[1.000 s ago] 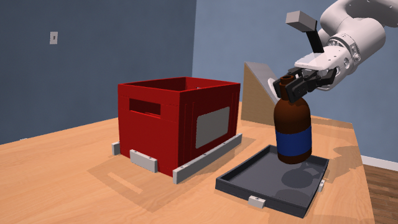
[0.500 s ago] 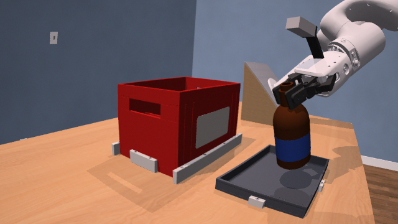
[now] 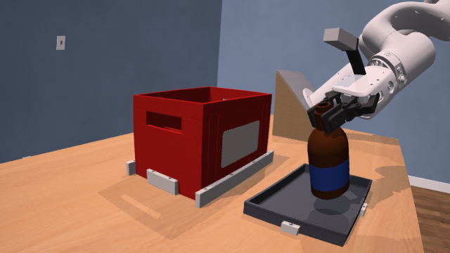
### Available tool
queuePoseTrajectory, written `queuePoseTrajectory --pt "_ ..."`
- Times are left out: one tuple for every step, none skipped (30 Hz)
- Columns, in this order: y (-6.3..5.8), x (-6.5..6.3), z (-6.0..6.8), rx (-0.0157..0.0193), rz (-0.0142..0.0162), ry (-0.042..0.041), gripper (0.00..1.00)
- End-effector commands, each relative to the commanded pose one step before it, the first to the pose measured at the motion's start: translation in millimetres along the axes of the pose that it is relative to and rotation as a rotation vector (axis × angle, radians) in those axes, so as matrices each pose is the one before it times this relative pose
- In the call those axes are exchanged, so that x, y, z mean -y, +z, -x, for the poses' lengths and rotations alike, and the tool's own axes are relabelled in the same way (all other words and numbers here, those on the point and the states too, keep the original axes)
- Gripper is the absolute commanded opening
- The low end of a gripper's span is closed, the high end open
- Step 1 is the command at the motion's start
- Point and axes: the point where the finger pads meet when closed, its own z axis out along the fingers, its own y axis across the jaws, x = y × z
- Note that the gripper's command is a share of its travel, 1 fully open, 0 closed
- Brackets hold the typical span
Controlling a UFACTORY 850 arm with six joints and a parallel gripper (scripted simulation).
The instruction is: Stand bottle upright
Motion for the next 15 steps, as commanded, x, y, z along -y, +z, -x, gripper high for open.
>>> queuePoseTrajectory --pt "3.17 0.68 4.83 -0.00140 -0.00120 0.00074 0.00" --pt "0.60 0.00 1.03 0.00000 0.00000 0.00000 0.00" --pt "0.00 0.00 0.00 0.00000 0.00000 0.00000 0.00" --pt "0.00 0.00 0.00 0.00000 0.00000 0.00000 0.00" --pt "0.59 0.00 1.02 0.00000 0.00000 0.00000 0.00" --pt "0.58 0.00 1.01 0.00000 0.00000 0.00000 0.00" --pt "0.57 0.00 0.99 0.00000 0.00000 0.00000 0.00" --pt "0.56 0.00 0.97 0.00000 0.00000 0.00000 0.00" --pt "0.55 0.00 0.95 0.00000 0.00000 0.00000 0.00" --pt "0.54 0.00 0.93 0.00000 0.00000 0.00000 0.00" --pt "0.52 0.00 0.91 0.00000 0.00000 0.00000 0.00" --pt "0.51 0.00 0.89 0.00000 0.00000 0.00000 0.00" --pt "0.50 0.00 0.86 0.00000 0.00000 0.00000 0.00" --pt "0.48 0.00 0.83 0.00000 0.00000 0.00000 0.00" --pt "0.46 0.00 0.80 0.00000 0.00000 0.00000 0.00"
